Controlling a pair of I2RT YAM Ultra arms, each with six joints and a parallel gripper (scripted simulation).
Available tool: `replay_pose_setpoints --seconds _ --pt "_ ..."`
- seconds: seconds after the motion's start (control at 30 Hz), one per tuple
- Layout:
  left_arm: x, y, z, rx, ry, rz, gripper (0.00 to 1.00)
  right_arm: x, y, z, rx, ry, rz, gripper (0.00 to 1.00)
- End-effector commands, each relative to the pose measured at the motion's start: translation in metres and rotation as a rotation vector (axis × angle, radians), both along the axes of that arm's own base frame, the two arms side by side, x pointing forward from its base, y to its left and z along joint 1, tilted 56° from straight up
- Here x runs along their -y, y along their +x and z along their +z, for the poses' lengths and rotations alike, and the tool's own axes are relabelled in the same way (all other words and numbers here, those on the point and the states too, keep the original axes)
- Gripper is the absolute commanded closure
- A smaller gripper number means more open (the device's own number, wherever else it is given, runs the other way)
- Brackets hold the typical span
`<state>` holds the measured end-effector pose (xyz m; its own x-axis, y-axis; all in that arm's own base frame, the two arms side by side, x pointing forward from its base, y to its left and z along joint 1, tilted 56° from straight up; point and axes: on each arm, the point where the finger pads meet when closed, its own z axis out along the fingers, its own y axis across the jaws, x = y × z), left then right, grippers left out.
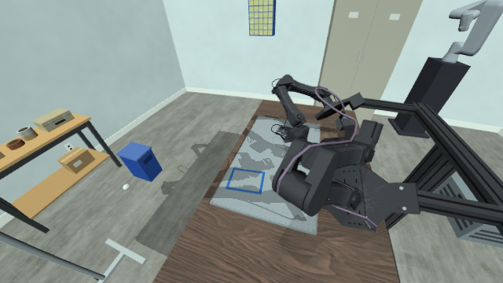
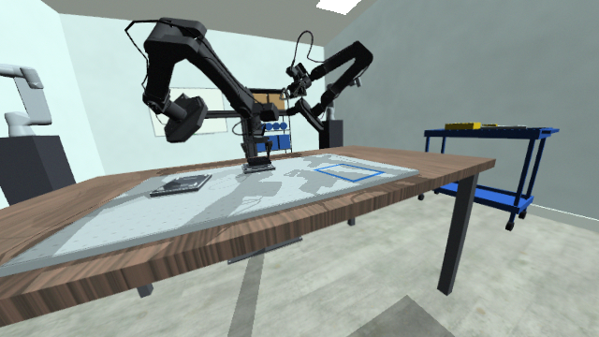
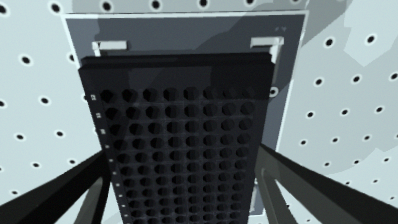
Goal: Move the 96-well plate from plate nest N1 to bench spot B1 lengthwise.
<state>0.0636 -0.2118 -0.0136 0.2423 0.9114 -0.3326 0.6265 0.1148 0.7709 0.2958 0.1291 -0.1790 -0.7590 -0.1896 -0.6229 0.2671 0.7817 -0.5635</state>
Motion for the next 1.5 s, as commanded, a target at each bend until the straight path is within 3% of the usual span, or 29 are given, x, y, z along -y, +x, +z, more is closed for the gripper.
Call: replay_pose_setpoints --seconds 0.0,0.9,1.47 --pt "0.008 -0.005 0.002 -0.001 -0.012 -0.004 0.00 -0.009 -0.002 0.005 0.013 0.011 0.025 0.22" --pt "0.008 -0.005 0.002 -0.001 -0.012 -0.004 0.00 0.022 0.012 -0.015 -0.009 -0.027 -0.001 0.22" --pt "0.008 -0.005 0.002 -0.001 -0.012 -0.004 0.00 -0.003 0.015 -0.002 0.004 -0.023 -0.003 0.22"
